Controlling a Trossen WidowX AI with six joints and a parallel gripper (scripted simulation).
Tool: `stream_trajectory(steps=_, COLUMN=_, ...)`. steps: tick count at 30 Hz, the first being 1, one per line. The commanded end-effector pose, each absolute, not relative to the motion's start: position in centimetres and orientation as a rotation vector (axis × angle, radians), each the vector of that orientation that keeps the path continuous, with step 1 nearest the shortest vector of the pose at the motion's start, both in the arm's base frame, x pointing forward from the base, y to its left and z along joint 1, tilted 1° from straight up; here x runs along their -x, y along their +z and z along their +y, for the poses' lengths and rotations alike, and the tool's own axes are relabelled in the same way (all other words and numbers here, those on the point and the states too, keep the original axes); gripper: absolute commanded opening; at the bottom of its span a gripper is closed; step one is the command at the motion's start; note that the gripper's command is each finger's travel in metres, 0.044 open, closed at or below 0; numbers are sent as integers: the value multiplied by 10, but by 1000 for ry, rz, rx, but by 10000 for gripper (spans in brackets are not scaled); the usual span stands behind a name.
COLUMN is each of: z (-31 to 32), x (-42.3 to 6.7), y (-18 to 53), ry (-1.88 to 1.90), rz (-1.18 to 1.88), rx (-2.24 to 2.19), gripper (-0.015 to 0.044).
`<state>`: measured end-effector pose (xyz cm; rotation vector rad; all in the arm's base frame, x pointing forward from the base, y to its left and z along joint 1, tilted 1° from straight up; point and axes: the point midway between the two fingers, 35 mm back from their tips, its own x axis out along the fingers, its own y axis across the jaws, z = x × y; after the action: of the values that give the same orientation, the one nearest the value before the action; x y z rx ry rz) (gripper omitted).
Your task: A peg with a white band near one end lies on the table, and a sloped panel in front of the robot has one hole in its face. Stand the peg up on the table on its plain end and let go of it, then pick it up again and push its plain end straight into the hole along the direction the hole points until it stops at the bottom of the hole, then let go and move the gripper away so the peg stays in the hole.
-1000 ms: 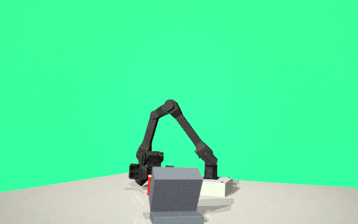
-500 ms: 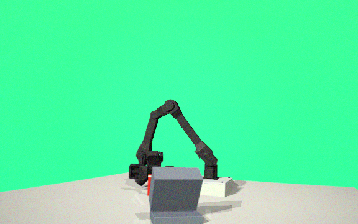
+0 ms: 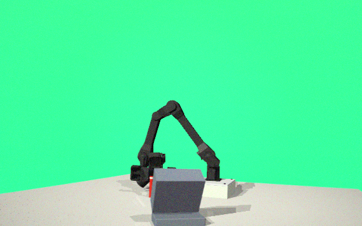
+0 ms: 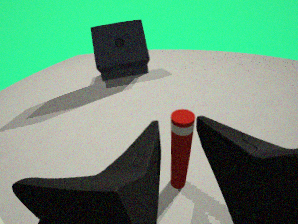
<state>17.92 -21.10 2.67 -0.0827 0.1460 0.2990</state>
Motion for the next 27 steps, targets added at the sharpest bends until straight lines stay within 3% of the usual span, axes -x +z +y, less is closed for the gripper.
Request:
stream_trajectory(steps=1, z=-211, x=-179, y=27, ry=299, rz=146, rx=82, gripper=130)
stream_trajectory(steps=5, z=-211, x=-179, y=27, ry=299, rz=146, rx=82, gripper=130)
stream_trajectory(steps=17, z=-211, x=-179, y=27, ry=299, rz=146, rx=82, gripper=440)
stream_trajectory(steps=23, z=-212, x=-179, y=29, ry=299, rz=147, rx=81, gripper=440)
stream_trajectory(steps=27, z=-220, x=-179, y=76, ry=286, rz=158, rx=49, gripper=440)
